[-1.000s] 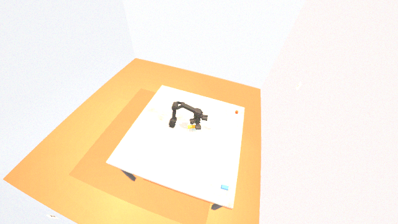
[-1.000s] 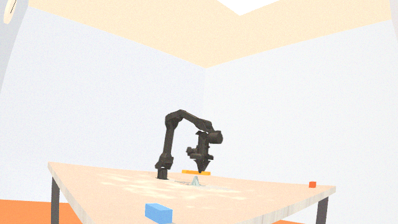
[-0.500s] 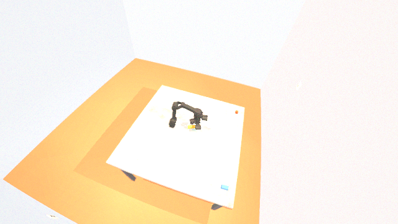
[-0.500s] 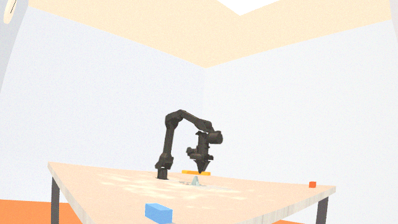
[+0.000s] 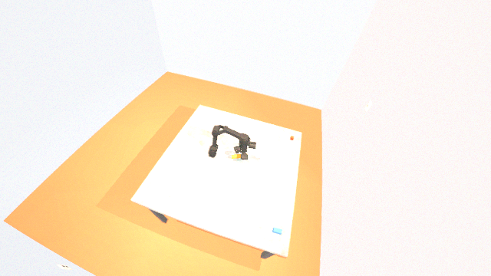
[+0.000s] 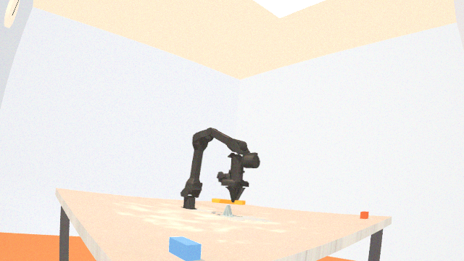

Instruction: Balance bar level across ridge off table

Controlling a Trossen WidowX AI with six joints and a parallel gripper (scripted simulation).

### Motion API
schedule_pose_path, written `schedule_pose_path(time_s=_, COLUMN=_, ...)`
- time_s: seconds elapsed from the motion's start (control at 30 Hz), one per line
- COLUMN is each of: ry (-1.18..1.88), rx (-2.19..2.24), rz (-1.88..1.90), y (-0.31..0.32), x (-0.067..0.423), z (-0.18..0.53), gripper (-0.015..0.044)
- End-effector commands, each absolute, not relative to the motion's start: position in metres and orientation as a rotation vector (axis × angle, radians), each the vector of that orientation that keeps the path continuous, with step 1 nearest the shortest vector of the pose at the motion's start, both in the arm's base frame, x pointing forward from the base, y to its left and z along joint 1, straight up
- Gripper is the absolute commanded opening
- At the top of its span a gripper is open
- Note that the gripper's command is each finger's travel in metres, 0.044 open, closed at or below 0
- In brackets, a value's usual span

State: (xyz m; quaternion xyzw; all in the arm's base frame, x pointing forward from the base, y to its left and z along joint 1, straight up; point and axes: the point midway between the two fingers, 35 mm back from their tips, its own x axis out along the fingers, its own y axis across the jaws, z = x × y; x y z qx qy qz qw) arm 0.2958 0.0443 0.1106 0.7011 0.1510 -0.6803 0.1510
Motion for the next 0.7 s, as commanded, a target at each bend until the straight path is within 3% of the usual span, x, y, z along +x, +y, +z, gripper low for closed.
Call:
schedule_pose_path(time_s=0.0, ry=0.428, rx=2.015, rz=-1.955, y=0.044, x=0.296, z=0.1097, gripper=0.0)
schedule_pose_path(time_s=0.67, ry=0.428, rx=2.015, rz=-1.955, y=0.044, x=0.296, z=0.108, gripper=0.0)
